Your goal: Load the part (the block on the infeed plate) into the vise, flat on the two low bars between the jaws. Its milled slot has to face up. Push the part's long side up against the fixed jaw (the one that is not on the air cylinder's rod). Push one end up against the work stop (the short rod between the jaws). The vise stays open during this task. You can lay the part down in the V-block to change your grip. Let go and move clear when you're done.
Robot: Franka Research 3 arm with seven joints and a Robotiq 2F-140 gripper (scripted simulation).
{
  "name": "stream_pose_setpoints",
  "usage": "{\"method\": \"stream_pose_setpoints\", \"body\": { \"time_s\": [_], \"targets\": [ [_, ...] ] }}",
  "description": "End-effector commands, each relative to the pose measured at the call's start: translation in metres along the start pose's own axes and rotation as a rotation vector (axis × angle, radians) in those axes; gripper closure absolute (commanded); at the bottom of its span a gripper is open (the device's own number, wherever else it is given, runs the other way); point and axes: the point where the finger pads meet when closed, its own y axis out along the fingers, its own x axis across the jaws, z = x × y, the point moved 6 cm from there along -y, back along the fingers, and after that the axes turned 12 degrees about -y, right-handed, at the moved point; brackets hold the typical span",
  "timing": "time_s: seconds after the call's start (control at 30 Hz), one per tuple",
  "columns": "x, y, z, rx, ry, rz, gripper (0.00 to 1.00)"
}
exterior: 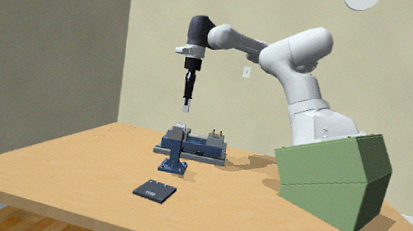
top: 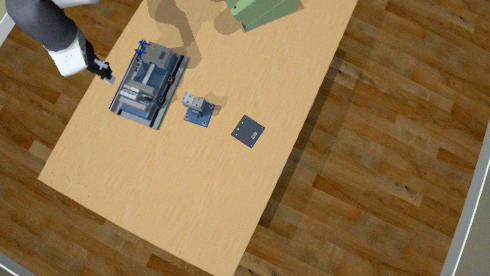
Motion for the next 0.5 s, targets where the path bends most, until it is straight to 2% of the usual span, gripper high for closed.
{"method": "stream_pose_setpoints", "body": {
  "time_s": [0.0, 0.47],
  "targets": [
    [0.0019, -0.0010, -0.0003, 0.001, -0.006, -0.003, 1.00],
    [0.0019, 0.0005, -0.0002, 0.001, -0.006, -0.003, 1.00]
  ]
}}
